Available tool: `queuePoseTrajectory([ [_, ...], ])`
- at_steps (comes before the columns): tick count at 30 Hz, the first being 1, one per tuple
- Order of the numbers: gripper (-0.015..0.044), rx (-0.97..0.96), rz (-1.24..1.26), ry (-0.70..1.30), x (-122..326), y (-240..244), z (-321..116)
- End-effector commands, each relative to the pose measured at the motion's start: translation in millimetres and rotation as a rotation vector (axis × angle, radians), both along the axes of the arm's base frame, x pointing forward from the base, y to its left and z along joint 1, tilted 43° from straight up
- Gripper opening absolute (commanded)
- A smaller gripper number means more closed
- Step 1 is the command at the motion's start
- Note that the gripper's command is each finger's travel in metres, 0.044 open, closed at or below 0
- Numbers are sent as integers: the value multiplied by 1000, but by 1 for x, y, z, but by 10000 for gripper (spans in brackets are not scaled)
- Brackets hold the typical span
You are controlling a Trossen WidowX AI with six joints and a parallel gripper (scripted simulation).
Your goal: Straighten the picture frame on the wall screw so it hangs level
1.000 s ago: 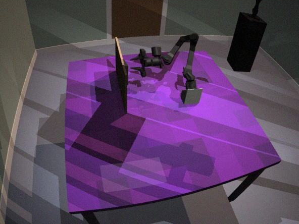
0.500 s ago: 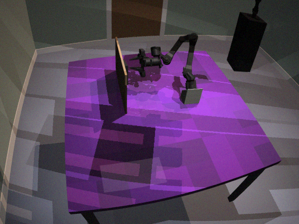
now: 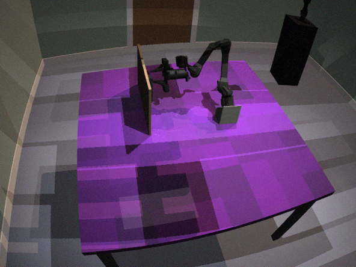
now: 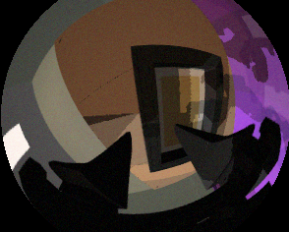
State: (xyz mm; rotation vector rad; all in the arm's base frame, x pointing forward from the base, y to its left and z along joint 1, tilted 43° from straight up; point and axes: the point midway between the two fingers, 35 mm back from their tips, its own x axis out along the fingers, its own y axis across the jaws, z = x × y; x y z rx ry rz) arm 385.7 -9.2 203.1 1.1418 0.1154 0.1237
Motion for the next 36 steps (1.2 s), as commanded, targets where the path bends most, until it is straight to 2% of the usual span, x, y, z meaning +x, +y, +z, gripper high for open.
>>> queuePoseTrajectory([
  [1,260,3,-4,-5,8,0,2],
  [36,260,3,-4,-6,16,2,1],
])
